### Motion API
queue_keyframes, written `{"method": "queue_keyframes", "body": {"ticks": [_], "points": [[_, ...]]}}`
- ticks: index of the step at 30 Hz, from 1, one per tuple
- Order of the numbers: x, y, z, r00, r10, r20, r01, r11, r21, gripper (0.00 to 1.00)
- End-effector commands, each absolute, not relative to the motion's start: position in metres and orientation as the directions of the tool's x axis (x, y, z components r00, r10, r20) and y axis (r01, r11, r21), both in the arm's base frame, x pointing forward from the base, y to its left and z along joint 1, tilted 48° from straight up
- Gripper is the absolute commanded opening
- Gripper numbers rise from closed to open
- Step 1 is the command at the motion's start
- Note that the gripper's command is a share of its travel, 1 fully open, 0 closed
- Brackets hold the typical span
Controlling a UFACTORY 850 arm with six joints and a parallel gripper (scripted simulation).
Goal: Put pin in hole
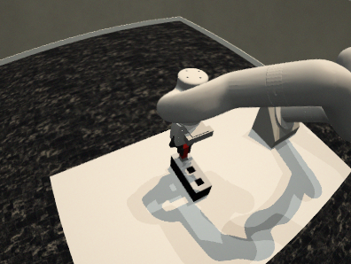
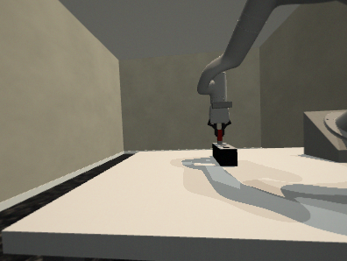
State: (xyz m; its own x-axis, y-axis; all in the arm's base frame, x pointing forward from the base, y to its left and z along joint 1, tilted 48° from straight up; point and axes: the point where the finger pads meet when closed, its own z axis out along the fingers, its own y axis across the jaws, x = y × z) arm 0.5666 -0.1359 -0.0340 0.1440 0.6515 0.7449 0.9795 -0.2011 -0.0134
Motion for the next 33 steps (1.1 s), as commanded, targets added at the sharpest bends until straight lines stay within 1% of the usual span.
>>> {"method": "queue_keyframes", "body": {"ticks": [1,33], "points": [[0.5672,-0.1369,-0.0334,0.143,0.652,0.744,0.979,-0.202,-0.012,0.0],[0.567,-0.1346,-0.0369,0.143,0.652,0.744,0.979,-0.202,-0.012,0.0]]}}
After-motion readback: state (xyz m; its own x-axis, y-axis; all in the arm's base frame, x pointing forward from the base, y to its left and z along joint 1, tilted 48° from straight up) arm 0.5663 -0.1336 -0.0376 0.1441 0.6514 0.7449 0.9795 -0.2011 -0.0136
